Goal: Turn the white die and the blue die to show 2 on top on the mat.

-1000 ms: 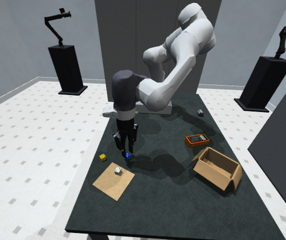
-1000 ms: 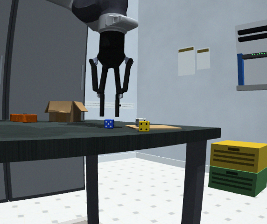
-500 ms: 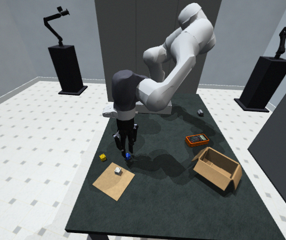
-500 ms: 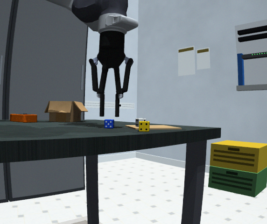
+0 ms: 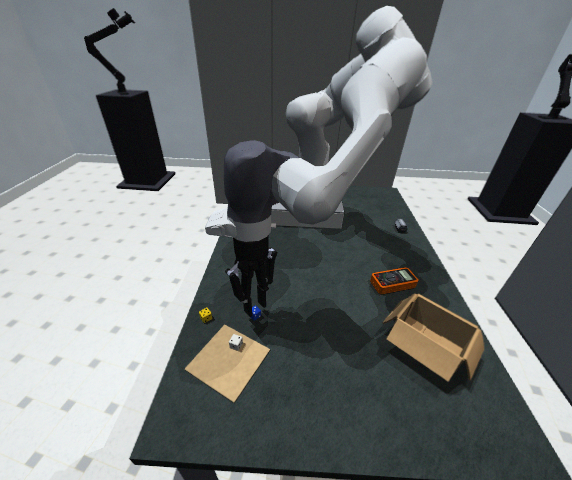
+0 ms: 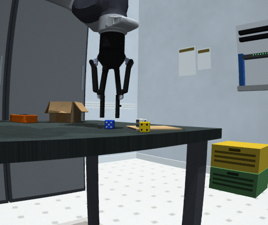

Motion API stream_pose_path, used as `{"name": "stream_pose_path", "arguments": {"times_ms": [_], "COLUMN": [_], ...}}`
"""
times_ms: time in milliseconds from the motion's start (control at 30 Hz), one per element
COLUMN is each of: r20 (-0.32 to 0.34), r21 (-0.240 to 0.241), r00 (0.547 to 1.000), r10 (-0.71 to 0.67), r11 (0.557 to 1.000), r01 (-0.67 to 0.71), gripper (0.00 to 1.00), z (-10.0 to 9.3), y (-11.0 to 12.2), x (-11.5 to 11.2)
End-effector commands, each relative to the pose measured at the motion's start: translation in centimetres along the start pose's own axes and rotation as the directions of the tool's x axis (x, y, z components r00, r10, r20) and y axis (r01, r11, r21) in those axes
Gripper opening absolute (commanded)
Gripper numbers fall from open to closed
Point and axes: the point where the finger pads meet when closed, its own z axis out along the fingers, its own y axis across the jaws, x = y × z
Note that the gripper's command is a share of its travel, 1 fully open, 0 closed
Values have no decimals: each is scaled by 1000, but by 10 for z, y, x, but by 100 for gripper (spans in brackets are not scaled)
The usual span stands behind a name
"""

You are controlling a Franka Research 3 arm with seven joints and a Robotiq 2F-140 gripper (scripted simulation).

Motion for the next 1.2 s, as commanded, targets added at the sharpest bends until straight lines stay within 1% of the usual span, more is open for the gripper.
{"name": "stream_pose_path", "arguments": {"times_ms": [0,233,300,567,1167], "r20": [1,1,1,1,1], "r21": [4,4,4,4,4], "r00": [1000,1000,1000,1000,1000], "r10": [-4,-4,-4,-4,-4], "r11": [1000,1000,1000,1000,1000], "r01": [4,4,4,4,4], "gripper": [32,32,32,32,32], "z": [4,16,16,26,27], "y": [-1,-1,-1,-1,-1], "x": [0,0,0,0,0]}}
